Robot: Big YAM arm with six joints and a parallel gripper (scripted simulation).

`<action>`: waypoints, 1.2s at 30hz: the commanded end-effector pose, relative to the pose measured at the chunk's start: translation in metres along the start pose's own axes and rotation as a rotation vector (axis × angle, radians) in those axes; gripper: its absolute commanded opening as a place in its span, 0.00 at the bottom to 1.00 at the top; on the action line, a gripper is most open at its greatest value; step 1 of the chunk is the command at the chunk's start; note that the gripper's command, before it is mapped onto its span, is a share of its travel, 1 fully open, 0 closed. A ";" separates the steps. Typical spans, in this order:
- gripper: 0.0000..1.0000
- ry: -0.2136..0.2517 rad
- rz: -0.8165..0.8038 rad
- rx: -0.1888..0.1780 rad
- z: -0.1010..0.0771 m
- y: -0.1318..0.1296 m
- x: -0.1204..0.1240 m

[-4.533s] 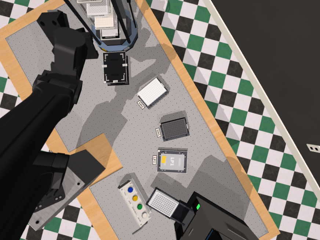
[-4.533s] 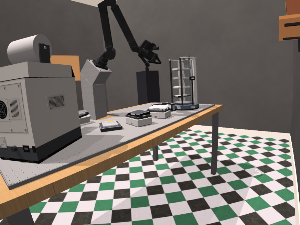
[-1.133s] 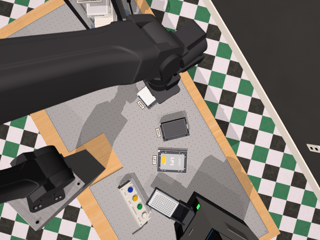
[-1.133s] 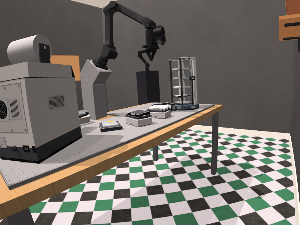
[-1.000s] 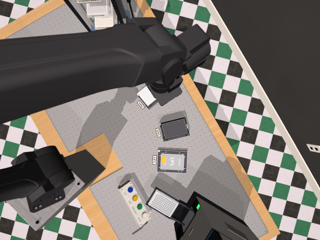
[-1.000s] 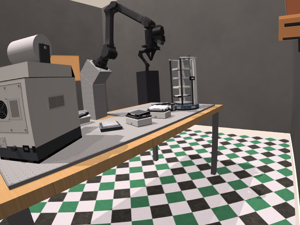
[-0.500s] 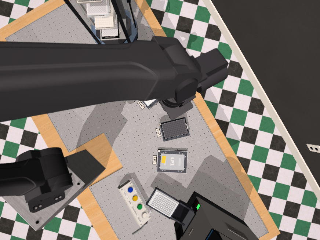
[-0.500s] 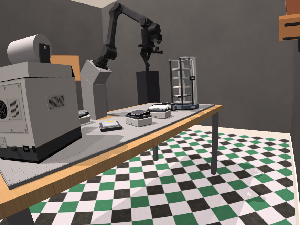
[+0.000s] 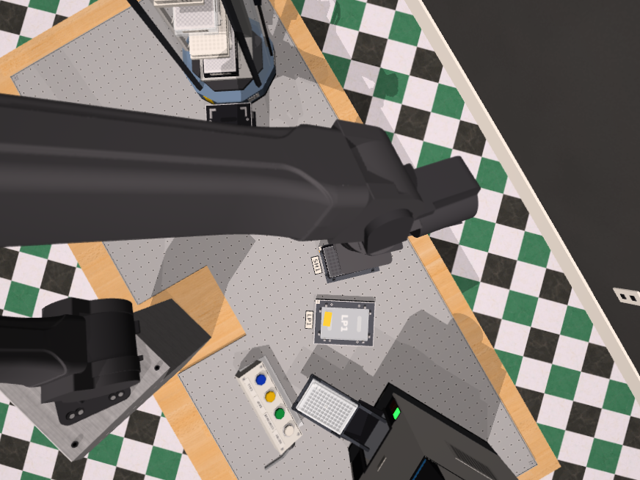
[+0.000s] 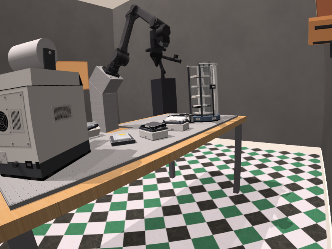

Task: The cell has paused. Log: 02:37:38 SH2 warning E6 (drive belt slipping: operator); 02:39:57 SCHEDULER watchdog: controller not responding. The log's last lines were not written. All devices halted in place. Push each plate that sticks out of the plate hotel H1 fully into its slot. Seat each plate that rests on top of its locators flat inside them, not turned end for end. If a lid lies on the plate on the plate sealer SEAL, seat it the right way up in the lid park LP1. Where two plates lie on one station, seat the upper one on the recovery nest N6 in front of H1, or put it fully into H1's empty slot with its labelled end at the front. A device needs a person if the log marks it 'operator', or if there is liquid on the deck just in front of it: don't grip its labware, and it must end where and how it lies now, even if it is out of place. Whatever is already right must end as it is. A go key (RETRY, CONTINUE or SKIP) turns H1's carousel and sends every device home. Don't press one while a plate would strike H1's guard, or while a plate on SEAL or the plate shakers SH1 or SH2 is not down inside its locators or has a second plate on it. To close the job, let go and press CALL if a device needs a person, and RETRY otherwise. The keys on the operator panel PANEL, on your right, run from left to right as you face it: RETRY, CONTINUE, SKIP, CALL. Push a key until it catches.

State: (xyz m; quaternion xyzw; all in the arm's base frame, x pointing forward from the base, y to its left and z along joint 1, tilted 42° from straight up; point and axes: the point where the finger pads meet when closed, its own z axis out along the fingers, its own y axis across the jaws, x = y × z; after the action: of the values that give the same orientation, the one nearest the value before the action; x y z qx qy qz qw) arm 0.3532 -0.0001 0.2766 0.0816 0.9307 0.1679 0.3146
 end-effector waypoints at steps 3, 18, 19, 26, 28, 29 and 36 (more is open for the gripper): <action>0.00 0.016 0.014 0.004 0.001 -0.017 0.002; 0.00 -0.012 0.002 0.004 -0.007 -0.057 -0.016; 0.00 -0.013 0.001 0.004 -0.008 -0.060 -0.018; 0.00 -0.026 -0.006 0.006 -0.012 -0.083 -0.027; 0.00 -0.025 -0.006 0.007 -0.012 -0.089 -0.027; 0.00 -0.025 -0.006 0.007 -0.012 -0.093 -0.028; 0.00 -0.025 -0.006 0.008 -0.012 -0.110 -0.029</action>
State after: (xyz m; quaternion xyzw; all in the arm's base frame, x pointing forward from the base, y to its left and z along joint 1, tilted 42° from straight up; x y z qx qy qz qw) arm 0.3573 -0.0980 0.2436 0.0958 0.9292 0.1749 0.3113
